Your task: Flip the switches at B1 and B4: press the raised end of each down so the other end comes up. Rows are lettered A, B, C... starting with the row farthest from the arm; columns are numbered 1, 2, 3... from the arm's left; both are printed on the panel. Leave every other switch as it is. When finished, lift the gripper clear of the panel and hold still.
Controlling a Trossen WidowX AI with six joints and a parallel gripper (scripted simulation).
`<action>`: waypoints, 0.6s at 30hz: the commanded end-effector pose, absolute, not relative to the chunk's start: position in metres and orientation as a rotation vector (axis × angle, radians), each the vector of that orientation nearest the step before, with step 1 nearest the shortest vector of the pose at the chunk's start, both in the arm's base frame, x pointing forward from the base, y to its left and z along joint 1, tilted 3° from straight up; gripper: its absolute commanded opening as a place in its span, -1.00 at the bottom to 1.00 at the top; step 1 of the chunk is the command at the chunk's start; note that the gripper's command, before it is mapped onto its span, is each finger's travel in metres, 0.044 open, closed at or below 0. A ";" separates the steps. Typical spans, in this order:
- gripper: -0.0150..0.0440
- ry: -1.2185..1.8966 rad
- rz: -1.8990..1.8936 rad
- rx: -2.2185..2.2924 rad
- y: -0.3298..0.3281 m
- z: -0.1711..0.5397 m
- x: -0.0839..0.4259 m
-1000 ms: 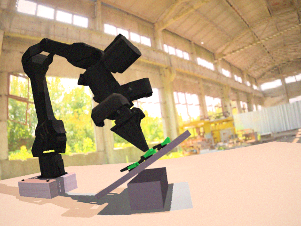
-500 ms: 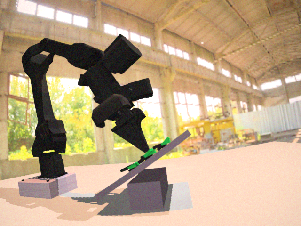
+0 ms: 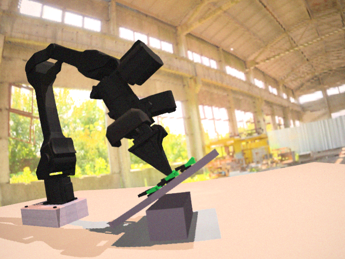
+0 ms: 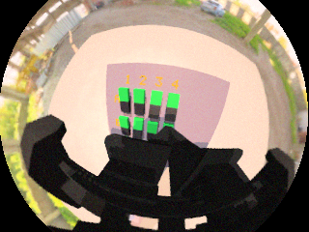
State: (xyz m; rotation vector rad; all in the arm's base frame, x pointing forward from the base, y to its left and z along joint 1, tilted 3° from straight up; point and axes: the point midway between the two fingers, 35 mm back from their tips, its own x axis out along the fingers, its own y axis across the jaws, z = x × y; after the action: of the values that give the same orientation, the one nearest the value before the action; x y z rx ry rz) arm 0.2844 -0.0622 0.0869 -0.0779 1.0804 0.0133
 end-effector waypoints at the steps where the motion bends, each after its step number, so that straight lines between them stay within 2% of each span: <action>1: -0.49 1.083 0.009 -0.076 -0.063 0.086 0.284; 8: -0.49 1.081 0.013 -0.077 -0.062 0.088 0.284; 13: -0.49 1.062 0.010 -0.076 -0.061 0.134 0.257; 18: -0.49 1.060 0.010 -0.075 -0.059 0.141 0.251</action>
State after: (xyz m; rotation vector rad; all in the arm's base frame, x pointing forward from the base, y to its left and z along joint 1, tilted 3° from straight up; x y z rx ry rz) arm 0.2559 -0.0614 0.1415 -0.0792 1.0443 0.0035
